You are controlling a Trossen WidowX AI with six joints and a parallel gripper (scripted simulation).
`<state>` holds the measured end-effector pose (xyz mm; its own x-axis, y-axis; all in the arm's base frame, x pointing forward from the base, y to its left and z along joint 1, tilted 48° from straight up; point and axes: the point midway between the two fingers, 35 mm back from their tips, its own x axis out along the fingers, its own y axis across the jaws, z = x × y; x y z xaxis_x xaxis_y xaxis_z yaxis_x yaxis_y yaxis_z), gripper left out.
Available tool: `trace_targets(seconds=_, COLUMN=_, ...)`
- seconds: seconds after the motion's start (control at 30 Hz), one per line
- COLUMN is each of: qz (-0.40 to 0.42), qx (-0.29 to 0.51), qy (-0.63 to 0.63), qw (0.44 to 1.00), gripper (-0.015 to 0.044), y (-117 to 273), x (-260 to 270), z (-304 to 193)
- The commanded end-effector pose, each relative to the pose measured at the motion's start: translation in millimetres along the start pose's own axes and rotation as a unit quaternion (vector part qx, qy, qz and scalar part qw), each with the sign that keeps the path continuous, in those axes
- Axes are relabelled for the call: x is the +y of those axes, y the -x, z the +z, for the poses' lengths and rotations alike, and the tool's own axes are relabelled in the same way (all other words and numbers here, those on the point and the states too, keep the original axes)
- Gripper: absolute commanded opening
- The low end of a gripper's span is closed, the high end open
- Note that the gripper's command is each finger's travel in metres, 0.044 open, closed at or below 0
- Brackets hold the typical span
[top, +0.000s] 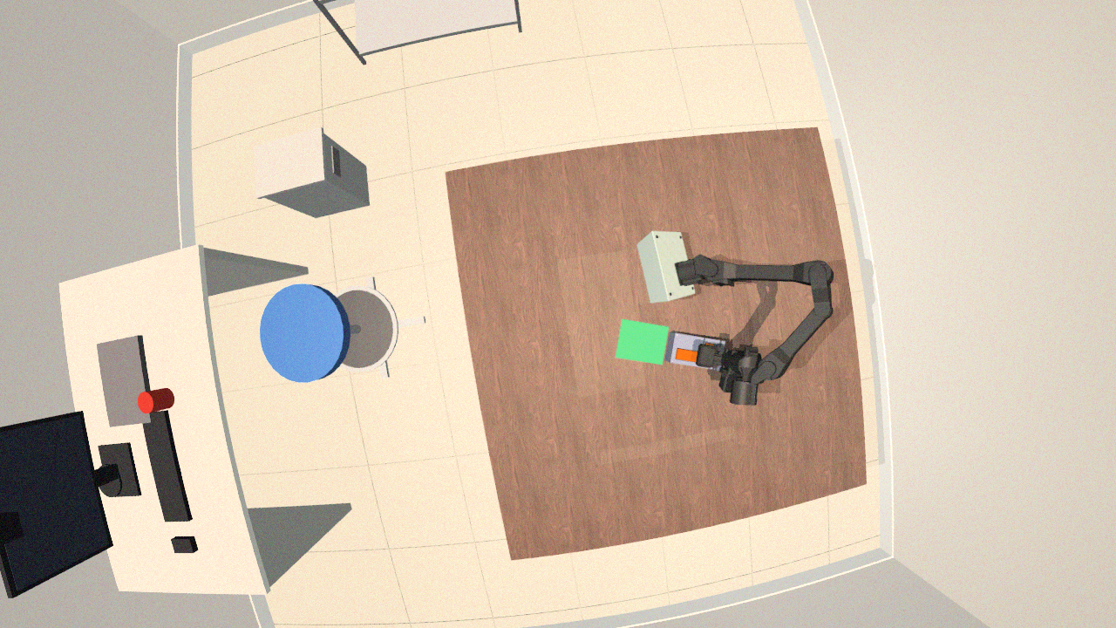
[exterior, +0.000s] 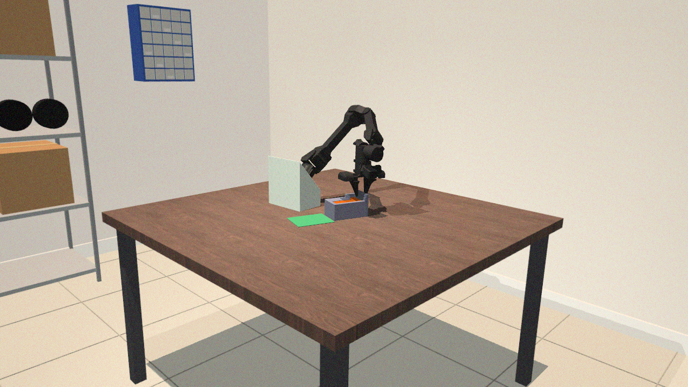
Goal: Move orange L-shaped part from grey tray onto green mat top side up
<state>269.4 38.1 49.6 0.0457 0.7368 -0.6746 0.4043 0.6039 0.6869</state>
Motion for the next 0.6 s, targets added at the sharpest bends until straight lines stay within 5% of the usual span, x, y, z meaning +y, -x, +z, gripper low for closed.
trace_targets(seconds=0.0, qz=0.003, qx=-0.003, qy=0.000, qw=1.000, gripper=0.0180, y=-4, x=1, z=0)
trace_targets(seconds=0.57, qz=0.003, qx=-0.003, qy=0.000, qw=1.000, gripper=0.0180, y=-29, x=1, z=1)
